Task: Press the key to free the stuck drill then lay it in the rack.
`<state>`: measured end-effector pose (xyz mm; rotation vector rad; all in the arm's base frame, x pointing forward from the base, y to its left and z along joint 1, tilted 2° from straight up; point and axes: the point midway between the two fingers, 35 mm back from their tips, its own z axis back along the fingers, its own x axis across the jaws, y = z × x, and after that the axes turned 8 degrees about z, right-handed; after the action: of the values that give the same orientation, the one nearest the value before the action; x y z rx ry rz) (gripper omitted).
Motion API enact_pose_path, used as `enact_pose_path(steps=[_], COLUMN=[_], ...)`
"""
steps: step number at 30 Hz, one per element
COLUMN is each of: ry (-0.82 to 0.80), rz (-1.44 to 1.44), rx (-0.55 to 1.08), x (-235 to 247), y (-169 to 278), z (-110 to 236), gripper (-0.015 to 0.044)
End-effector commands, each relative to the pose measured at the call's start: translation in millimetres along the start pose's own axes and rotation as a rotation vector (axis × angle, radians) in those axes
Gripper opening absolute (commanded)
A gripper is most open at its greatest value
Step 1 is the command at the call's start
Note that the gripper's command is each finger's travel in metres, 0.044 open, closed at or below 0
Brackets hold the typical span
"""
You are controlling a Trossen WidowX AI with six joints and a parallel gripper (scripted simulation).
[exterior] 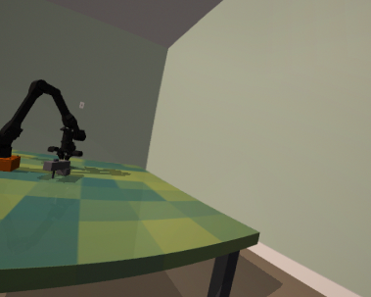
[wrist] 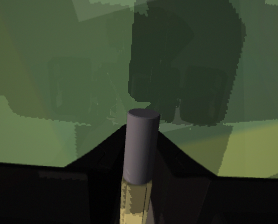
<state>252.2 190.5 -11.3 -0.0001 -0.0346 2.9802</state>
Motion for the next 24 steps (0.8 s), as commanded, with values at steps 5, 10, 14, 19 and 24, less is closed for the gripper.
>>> enact_pose_path(steps=[5, 10, 14, 19, 24], ry=[0.001, 0.001, 0.001, -0.004, -0.004], rz=[0.0, 0.0, 0.0, -0.005, -0.005], rx=[0.001, 0.001, 0.001, 0.019, 0.02], x=[-0.1, -0.1, -0.1, 1.3, 2.0], y=[0.1, 0.1, 0.1, 1.6, 1.6], z=[0.0, 0.0, 0.0, 23.4, 40.8], gripper=[0.021, 0.0341, 0.044, 0.044, 0.044])
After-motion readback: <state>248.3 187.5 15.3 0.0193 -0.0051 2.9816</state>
